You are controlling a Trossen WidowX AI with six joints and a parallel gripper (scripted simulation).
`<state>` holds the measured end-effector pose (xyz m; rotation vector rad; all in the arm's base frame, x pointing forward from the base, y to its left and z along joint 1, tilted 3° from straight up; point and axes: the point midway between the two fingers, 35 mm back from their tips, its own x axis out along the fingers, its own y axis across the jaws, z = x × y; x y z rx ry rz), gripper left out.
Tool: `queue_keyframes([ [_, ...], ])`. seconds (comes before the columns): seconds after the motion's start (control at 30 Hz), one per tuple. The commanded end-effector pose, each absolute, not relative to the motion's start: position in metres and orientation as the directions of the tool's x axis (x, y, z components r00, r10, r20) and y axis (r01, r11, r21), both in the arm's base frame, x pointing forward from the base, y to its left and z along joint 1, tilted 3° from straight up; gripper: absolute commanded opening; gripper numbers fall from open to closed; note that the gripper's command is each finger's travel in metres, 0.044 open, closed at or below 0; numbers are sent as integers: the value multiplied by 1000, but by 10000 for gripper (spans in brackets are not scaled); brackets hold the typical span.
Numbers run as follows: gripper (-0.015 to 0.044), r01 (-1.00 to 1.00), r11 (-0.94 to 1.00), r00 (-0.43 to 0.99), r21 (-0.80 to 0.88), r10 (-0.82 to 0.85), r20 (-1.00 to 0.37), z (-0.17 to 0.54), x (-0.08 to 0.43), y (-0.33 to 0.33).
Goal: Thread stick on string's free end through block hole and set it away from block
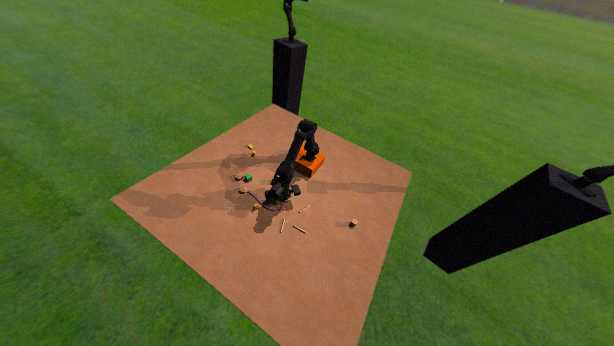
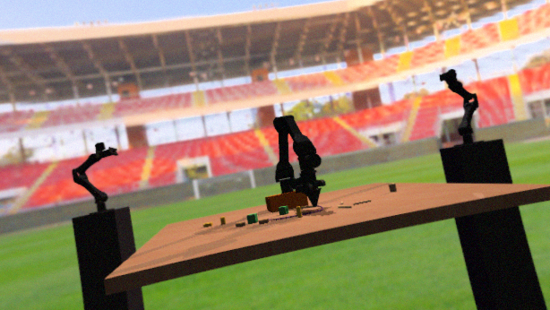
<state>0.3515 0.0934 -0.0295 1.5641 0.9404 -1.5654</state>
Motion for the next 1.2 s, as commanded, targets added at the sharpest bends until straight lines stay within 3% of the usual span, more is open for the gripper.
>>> queue_keyframes([
  [0.0, 0, 881, -473, -3, -6, 8, -1000, -29, 349, 89],
  [1.17, 0, 881, -473, -5, -6, 4, -1000, -29, 326, 49],
])
